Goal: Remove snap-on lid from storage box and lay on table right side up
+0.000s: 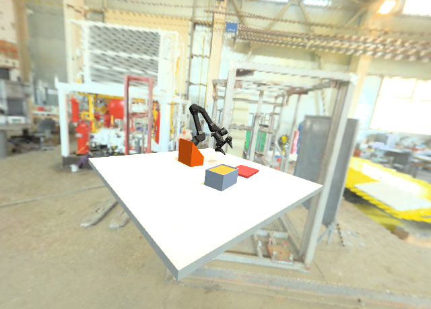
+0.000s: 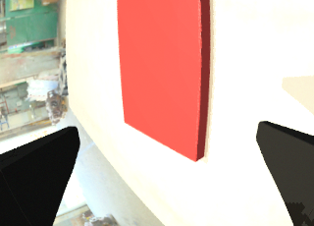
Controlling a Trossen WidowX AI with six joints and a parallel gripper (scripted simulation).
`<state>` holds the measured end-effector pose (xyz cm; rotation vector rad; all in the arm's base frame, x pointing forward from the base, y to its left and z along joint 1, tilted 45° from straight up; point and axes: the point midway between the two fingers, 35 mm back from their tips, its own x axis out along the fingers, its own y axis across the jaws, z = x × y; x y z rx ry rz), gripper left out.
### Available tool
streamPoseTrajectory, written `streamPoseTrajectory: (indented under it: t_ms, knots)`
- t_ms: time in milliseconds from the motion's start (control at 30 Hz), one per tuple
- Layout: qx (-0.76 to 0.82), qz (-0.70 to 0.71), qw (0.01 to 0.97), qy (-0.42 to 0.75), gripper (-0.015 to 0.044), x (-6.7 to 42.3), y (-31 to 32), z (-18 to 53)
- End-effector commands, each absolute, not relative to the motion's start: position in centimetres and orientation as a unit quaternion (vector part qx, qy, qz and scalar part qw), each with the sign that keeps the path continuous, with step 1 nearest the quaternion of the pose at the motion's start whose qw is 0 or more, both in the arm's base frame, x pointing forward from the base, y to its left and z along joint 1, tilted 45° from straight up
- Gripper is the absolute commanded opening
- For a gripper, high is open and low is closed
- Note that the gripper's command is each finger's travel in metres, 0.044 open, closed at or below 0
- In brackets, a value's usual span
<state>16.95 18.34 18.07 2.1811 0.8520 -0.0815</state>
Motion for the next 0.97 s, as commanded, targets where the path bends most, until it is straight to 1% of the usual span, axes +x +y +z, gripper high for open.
streamPoseTrajectory:
  t_ms: [0,833,933]
  knots:
    - [0.859,-0.034,0.388,0.333,0.044,16.99,18.35,17.74]
    - [0.859,-0.034,0.388,0.333,0.044,16.99,18.35,17.74]
    - [0.859,-0.034,0.388,0.333,0.0361,16.99,18.35,17.74]
